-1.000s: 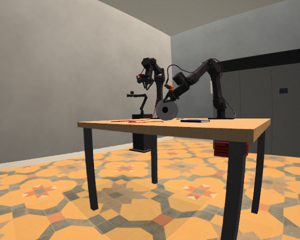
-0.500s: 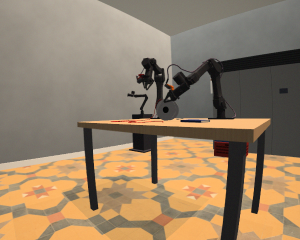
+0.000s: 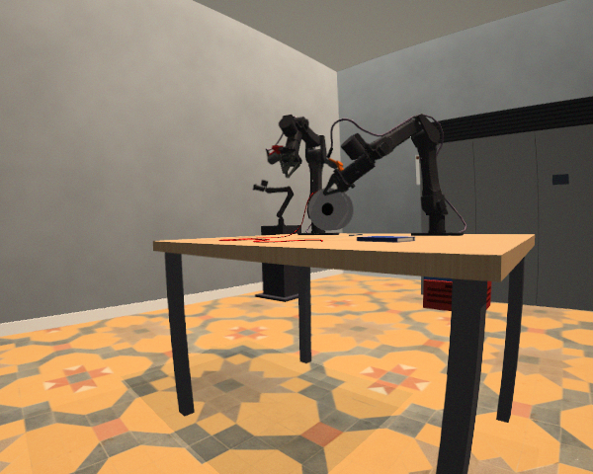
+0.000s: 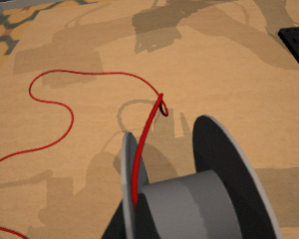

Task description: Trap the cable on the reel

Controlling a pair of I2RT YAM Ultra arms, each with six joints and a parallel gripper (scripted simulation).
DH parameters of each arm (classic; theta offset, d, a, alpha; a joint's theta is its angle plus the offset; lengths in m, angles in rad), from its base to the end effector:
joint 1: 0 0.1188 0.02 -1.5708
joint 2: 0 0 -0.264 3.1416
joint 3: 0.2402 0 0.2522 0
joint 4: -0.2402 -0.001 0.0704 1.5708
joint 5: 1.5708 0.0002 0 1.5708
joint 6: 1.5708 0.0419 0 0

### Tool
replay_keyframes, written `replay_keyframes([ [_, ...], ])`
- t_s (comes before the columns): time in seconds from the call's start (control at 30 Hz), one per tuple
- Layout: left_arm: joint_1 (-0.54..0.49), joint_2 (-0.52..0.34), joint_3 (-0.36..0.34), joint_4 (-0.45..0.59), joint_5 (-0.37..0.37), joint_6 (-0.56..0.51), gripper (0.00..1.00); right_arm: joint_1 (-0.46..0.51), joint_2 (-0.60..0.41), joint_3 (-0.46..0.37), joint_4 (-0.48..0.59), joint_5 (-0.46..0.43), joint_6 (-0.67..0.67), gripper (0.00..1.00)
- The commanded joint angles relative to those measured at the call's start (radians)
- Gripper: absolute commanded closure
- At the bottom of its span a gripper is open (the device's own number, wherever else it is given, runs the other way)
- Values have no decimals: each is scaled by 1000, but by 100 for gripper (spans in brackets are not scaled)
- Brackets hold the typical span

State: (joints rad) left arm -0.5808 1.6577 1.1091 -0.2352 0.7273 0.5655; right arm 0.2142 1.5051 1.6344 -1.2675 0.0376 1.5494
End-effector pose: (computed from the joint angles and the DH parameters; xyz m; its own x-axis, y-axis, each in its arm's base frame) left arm 0.2821 -0.2173 0.2333 -0.0678 0.5232 -0.8495 0.9947 0.1015 -0.0168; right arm 0.2783 0.0600 0.3713 -0.2159 0.9755 -0.0431 0.8827 0.2139 0.4184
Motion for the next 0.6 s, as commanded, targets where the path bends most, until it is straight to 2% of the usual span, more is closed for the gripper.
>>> replay_keyframes([
  [0.0,12,-42,65,-44,28,-2,100,-18,-39,-25,65,4,-86,70],
  [0.33,12,-63,162,-160,28,-2,100,-44,-102,-103,239,5,-308,70],
  [0.4,12,-63,162,-160,28,-2,100,-44,-102,-103,239,5,-308,70],
  [0.57,12,-73,205,-207,28,-1,100,-62,-143,-156,350,4,-446,70],
])
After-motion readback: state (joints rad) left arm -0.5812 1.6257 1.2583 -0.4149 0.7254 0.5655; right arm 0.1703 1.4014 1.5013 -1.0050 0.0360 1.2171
